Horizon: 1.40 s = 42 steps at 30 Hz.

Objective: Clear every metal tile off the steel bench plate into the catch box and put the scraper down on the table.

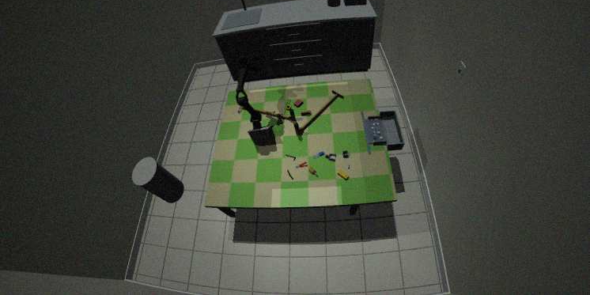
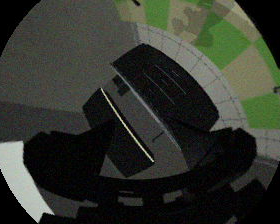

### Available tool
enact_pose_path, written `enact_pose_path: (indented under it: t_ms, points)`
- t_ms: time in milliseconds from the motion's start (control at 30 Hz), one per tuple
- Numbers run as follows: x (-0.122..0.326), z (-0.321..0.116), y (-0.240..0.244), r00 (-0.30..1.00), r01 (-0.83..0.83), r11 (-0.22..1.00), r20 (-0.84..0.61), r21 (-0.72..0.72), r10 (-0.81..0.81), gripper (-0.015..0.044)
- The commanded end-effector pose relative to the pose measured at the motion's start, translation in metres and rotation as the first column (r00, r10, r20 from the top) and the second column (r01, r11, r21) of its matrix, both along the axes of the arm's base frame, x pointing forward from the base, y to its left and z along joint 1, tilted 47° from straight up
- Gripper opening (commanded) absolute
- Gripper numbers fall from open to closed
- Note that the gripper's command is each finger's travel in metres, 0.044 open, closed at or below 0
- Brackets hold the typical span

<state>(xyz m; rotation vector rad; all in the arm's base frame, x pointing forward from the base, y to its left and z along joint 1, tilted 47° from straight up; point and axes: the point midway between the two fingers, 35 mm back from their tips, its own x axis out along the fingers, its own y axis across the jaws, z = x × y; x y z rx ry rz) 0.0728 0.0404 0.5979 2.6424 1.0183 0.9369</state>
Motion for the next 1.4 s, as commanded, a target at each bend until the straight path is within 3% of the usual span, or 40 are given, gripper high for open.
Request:
enact_pose_path:
  t_ms: [0,700,1367]
  points:
    - [0.0,0.002,-0.012,0.999,-0.031,0.998,-0.039,0.051,0.033,0.044]
    - [0.02,0.007,-0.053,0.925,-0.201,0.929,-0.252,0.311,0.285,0.044]
    - [0.058,0.002,-0.079,0.738,-0.271,0.795,-0.413,0.542,0.534,0.044]
